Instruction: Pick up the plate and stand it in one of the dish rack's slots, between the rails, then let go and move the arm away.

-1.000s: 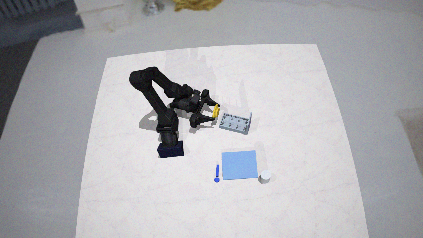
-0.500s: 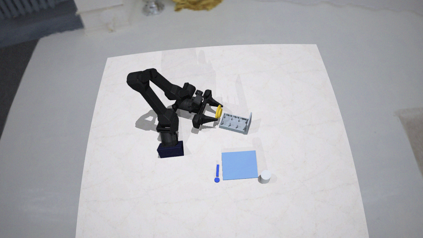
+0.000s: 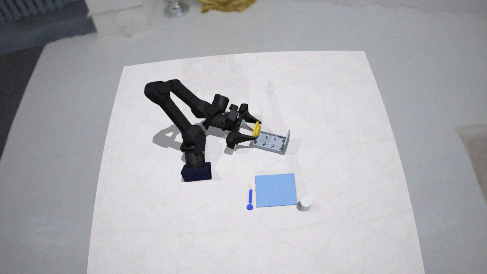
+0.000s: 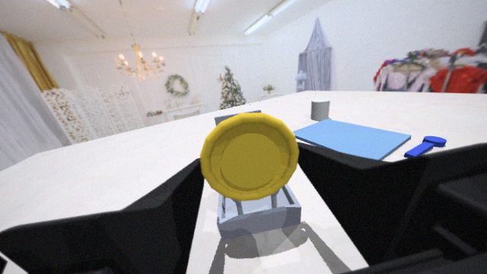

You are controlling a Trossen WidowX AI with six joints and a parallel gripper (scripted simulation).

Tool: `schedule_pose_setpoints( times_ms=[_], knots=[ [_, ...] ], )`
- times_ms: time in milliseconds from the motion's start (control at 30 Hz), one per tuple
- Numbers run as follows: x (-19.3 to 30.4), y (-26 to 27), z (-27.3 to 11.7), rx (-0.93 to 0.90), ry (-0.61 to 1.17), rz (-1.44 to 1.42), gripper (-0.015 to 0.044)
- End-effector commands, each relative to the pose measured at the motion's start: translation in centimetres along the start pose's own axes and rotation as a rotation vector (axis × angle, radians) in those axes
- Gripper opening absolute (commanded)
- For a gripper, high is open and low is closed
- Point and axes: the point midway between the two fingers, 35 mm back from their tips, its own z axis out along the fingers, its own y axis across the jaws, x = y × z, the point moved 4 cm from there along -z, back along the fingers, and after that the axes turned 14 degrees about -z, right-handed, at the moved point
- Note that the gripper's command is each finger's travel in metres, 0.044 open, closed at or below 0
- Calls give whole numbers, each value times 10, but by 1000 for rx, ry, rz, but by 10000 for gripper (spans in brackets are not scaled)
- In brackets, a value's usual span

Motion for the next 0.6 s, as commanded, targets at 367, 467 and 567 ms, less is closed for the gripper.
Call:
schedule_pose_setpoints(
  times_ms=[367, 467, 567],
  knots=[
    [0, 0, 19, 2, -3, 0, 0],
    [0, 0, 21, 2, -3, 2, 0],
    [0, 0, 25, 2, -3, 5, 0]
  ],
)
